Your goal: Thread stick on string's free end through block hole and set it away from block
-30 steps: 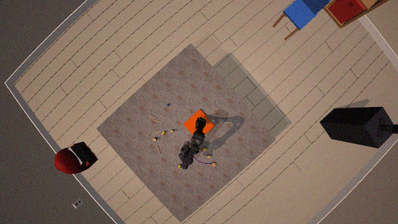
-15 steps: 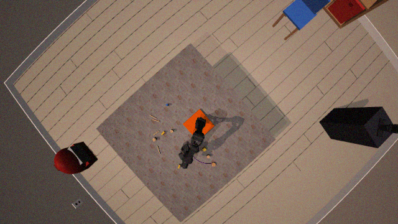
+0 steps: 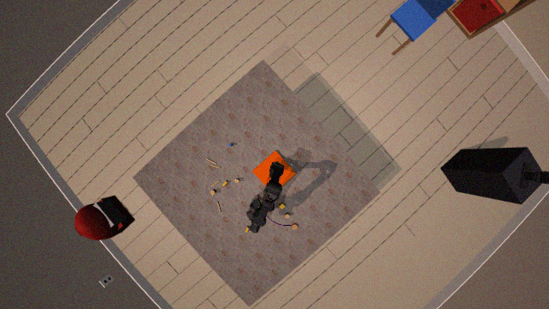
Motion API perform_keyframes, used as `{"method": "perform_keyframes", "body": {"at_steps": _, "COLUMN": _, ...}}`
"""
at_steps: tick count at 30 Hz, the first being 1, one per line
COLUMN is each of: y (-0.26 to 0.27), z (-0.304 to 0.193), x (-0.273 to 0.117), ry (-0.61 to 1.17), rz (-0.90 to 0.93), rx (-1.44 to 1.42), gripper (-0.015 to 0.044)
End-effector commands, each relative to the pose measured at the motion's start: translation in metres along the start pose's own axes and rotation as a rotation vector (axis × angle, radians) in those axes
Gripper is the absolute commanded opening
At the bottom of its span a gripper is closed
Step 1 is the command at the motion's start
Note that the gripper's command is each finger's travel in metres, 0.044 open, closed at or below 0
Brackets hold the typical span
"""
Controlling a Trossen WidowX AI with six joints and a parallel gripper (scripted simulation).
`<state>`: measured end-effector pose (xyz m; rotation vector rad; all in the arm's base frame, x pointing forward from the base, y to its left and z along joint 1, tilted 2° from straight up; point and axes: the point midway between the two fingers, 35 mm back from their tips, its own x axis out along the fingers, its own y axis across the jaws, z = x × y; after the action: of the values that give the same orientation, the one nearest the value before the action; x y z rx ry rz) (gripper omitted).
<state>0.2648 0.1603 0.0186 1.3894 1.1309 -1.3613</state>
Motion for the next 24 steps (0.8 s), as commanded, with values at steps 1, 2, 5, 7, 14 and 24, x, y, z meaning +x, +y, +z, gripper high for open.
{"method": "perform_keyframes", "body": {"at_steps": 1, "y": 0.001, "z": -0.001, "x": -0.006, "ry": 0.002, "rz": 0.002, "rx": 0.000, "gripper": 0.0000}}
{"method": "perform_keyframes", "body": {"at_steps": 2, "y": 0.001, "z": -0.001, "x": -0.007, "ry": 0.002, "rz": 0.002, "rx": 0.000, "gripper": 0.0000}}
{"method": "perform_keyframes", "body": {"at_steps": 5, "y": 0.001, "z": -0.001, "x": -0.011, "ry": 0.002, "rz": 0.002, "rx": 0.000, "gripper": 0.0000}}
{"method": "perform_keyframes", "body": {"at_steps": 7, "y": 0.001, "z": -0.001, "x": -0.013, "ry": 0.002, "rz": 0.002, "rx": 0.000, "gripper": 0.0000}}
{"method": "perform_keyframes", "body": {"at_steps": 14, "y": 0.002, "z": -0.001, "x": -0.022, "ry": 0.002, "rz": 0.002, "rx": 0.000, "gripper": 0.0000}}
{"method": "perform_keyframes", "body": {"at_steps": 24, "y": 0.002, "z": -0.001, "x": -0.036, "ry": 0.002, "rz": 0.002, "rx": 0.000, "gripper": 0.0000}}
